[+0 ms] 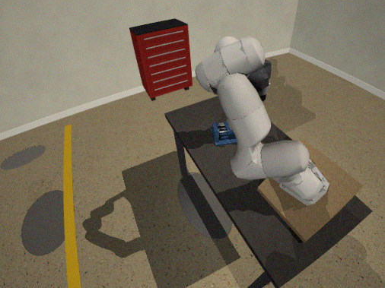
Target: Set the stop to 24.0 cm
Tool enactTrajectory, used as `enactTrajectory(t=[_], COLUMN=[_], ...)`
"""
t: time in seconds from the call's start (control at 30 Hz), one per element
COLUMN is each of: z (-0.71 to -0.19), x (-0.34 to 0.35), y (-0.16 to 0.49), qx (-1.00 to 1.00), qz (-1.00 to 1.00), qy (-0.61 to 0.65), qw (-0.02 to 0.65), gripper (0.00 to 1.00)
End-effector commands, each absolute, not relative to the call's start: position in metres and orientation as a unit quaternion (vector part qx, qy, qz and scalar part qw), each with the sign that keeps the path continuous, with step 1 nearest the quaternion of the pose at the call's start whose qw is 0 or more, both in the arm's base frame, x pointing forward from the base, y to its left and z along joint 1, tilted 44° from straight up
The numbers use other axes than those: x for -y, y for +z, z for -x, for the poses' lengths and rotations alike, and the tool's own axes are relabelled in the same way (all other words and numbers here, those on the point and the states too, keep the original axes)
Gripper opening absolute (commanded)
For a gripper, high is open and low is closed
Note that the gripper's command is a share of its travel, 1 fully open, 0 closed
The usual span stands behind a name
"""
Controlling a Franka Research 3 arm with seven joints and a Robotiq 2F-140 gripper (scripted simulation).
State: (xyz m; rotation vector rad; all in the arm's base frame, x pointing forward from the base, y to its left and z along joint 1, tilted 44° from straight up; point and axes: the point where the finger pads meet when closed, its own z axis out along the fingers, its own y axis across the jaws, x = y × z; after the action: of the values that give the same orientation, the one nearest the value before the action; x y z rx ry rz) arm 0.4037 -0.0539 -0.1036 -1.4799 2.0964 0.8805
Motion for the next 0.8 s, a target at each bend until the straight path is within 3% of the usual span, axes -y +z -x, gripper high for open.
enactTrajectory(t=[0.0,0.77], z=[-0.418,-0.447], x=[0.064,0.063], y=[-0.102,-0.118], qx=[-0.761,-0.761], qz=[0.53,0.53], qy=[0.31,0.31], qw=[0.212,0.212], gripper=[0.04,0.04])
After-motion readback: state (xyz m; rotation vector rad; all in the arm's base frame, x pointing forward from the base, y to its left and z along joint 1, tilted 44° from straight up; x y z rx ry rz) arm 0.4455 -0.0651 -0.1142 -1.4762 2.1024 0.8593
